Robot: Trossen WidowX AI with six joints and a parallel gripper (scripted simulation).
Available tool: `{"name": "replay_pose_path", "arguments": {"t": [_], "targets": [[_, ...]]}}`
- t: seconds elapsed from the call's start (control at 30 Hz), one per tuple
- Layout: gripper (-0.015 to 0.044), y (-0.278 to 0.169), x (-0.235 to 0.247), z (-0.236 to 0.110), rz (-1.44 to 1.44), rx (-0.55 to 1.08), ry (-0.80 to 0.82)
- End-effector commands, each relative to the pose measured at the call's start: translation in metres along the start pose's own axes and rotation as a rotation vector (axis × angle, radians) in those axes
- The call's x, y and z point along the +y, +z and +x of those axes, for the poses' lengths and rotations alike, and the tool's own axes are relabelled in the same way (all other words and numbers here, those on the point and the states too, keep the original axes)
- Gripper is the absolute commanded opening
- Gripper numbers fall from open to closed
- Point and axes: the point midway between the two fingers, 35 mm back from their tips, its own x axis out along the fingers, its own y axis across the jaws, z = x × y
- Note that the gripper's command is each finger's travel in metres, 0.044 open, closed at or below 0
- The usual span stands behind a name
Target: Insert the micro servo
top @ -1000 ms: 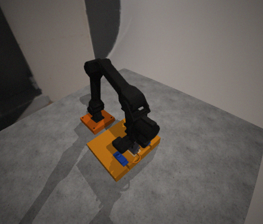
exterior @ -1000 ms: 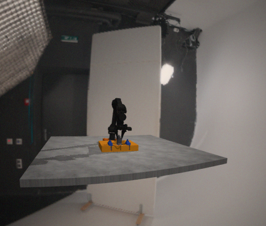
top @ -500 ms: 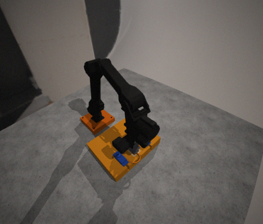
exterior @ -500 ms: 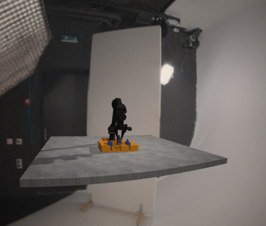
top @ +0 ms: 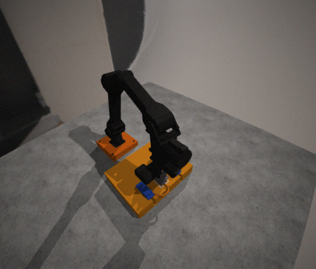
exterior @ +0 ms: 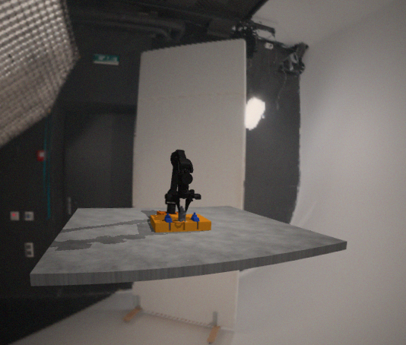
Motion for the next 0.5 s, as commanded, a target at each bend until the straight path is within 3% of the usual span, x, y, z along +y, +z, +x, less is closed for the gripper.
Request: {"name": "replay_pose_path", "arguments": {"t": [0.0, 0.47], "targets": [[0.0, 0.0009, 0.0003, 0.0042, 0.002, 0.001, 0.002], [0.0, 0.0009, 0.0003, 0.0081, 0.002, 0.001, 0.002]]}}
